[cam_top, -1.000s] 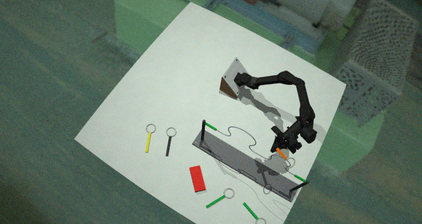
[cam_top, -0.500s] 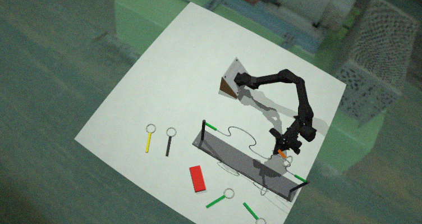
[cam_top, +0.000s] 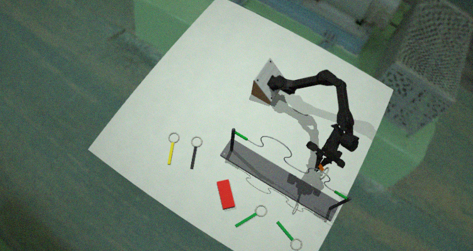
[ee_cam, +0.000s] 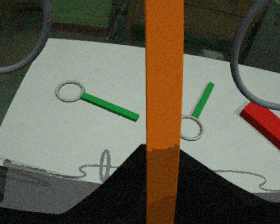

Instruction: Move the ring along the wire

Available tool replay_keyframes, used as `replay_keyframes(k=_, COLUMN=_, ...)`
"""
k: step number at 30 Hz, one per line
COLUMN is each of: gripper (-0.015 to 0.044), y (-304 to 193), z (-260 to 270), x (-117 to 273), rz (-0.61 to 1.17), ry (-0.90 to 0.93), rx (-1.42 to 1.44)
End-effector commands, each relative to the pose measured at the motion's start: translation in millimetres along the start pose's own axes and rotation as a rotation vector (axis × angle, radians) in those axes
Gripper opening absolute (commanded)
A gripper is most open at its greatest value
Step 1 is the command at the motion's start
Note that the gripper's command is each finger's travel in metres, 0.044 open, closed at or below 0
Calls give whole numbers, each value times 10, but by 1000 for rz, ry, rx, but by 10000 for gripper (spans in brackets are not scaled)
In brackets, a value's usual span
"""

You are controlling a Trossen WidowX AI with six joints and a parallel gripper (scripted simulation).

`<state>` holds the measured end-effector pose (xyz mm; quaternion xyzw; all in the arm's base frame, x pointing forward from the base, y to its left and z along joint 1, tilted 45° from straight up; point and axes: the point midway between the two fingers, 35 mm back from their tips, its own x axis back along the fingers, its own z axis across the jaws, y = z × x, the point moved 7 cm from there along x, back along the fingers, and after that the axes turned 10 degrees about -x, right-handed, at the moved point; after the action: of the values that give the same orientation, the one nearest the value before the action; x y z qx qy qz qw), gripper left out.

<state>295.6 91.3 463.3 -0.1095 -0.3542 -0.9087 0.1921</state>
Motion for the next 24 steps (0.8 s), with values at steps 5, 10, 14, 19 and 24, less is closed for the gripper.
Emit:
replay_keyframes(k=5, gripper=-150, y=-16, z=37, x=0, rz=3, ry=87, rx=-141)
replay_keyframes(k=10, gripper=-150, y=-22, z=65, x=-3, rz=4, ry=140, rx=-228)
replay_keyframes(k=14, gripper=-150, y=-26, z=87, x=-5, rz=5, ry=183, rx=-298)
replay_keyframes(k=19, gripper=-150, y=-28, z=116, x=-5, rz=5, ry=236, rx=-385)
replay_keyframes(k=24, gripper=-150, y=-28, z=145, x=-5, rz=6, ry=289, rx=-472)
